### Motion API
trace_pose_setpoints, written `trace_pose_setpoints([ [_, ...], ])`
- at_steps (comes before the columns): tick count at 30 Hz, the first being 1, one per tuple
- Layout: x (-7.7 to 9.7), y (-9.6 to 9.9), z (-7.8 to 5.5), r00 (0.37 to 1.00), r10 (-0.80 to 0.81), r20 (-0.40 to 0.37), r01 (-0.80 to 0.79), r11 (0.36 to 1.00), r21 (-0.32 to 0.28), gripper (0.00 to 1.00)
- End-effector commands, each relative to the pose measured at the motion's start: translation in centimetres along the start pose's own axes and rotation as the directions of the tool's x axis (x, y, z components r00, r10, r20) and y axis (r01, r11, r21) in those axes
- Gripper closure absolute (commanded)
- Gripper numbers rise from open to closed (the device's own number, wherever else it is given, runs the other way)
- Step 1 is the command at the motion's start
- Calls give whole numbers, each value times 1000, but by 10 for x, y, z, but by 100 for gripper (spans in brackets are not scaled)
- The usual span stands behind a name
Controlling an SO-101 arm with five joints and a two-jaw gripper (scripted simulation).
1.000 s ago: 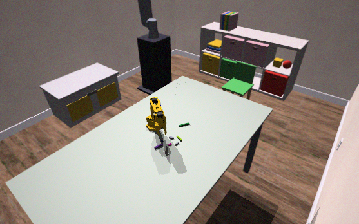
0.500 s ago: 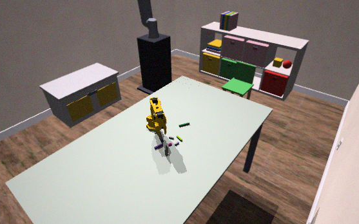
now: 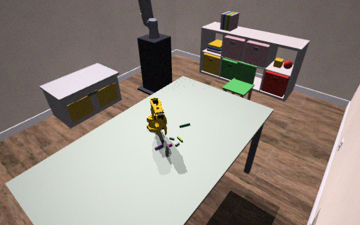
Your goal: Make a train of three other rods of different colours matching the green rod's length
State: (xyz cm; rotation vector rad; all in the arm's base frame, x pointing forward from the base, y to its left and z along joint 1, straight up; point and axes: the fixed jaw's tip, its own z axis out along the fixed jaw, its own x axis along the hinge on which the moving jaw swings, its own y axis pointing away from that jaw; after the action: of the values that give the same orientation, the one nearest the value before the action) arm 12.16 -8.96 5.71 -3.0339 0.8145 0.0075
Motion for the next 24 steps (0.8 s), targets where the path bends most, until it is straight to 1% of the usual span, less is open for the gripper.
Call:
trace_pose_setpoints([
  [1, 5, 0, -4, 999, -6, -38, 6, 1000, -1, 81],
  [9, 6, 0, 4, 999, -6, -38, 6, 1000, -1, 81],
  [11, 6, 0, 4, 999, -6, -38, 6, 1000, -1, 81],
  [24, 8, 0, 30, 999, -6, -38, 6, 1000, -1, 81],
])
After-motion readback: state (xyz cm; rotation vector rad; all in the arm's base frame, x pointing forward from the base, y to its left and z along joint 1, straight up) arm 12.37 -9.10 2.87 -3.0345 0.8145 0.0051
